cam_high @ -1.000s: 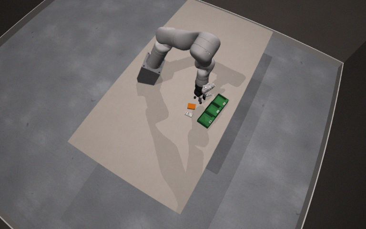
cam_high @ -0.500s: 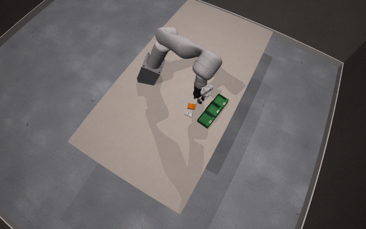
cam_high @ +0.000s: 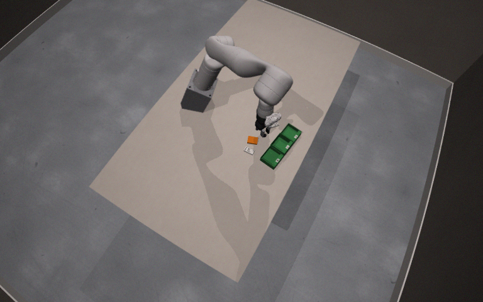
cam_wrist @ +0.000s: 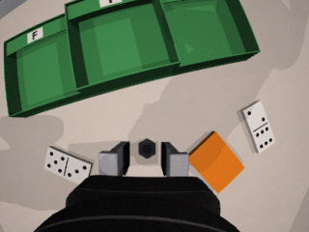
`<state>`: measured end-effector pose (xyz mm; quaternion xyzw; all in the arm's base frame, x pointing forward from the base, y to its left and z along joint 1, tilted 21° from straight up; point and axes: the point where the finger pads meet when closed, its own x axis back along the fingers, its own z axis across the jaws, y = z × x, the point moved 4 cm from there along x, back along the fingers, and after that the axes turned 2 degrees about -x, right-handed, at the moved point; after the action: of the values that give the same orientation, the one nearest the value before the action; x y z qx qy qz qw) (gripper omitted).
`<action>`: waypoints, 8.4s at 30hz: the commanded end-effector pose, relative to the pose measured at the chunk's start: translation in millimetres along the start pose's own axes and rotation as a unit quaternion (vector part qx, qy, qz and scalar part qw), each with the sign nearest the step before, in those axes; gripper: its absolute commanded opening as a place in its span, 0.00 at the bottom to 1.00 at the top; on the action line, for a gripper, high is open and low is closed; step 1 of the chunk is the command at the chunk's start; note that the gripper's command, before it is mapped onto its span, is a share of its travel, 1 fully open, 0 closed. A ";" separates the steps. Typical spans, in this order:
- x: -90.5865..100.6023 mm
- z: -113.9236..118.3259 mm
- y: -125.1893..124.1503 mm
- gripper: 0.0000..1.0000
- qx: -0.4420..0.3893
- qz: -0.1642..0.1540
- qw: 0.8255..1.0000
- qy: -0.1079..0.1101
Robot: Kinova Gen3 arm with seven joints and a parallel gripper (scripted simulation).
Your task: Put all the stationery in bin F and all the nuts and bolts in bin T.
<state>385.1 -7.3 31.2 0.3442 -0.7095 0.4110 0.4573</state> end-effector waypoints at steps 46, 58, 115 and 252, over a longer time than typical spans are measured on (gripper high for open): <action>-11.2 1.0 -2.5 0.34 -0.001 0.002 1.000 0.001; -11.2 1.0 -2.5 0.34 -0.001 0.002 1.000 0.001; 55.2 -7.3 -29.2 0.34 -0.051 0.002 0.999 0.000; 49.1 -27.9 -93.6 0.64 -0.609 0.002 0.793 -0.001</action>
<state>459.5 -20.8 97.3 -0.0016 -0.8109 -0.1047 0.5757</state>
